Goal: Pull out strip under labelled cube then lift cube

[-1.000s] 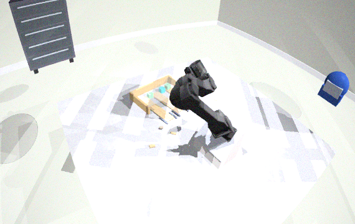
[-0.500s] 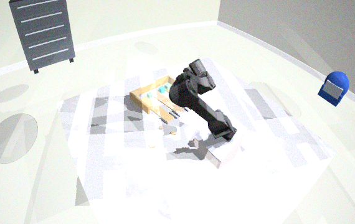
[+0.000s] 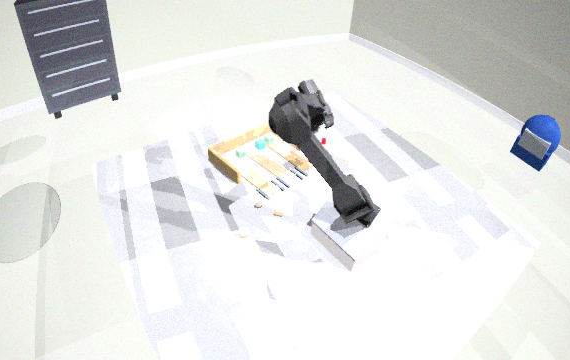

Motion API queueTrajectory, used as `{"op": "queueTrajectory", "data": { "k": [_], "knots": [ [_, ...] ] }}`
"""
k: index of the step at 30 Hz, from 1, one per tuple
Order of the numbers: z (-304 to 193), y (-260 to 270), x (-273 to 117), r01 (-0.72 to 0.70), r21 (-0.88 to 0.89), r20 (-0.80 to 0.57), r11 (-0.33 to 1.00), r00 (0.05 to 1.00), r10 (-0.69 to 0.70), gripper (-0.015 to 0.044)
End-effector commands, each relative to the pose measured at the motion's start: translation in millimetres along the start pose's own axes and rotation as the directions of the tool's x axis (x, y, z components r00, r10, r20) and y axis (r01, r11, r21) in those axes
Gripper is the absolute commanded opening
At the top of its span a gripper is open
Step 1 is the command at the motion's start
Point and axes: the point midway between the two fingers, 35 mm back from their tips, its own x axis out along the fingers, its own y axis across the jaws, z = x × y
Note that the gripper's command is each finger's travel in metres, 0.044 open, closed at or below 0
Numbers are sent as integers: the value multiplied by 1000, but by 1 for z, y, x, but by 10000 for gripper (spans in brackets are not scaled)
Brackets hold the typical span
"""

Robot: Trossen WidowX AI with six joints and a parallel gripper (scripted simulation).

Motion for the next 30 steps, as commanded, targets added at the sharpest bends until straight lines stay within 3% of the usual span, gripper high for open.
{"op": "queueTrajectory", "data": {
  "k": [1,12,30],
  "knots": [
    [0,-24,38,-22,-58,-241,998,970,8,0],
    [-11,-37,77,-140,-87,-519,986,852,75,0],
    [-17,-35,84,-142,-87,-523,986,849,77,0]
  ]
}}
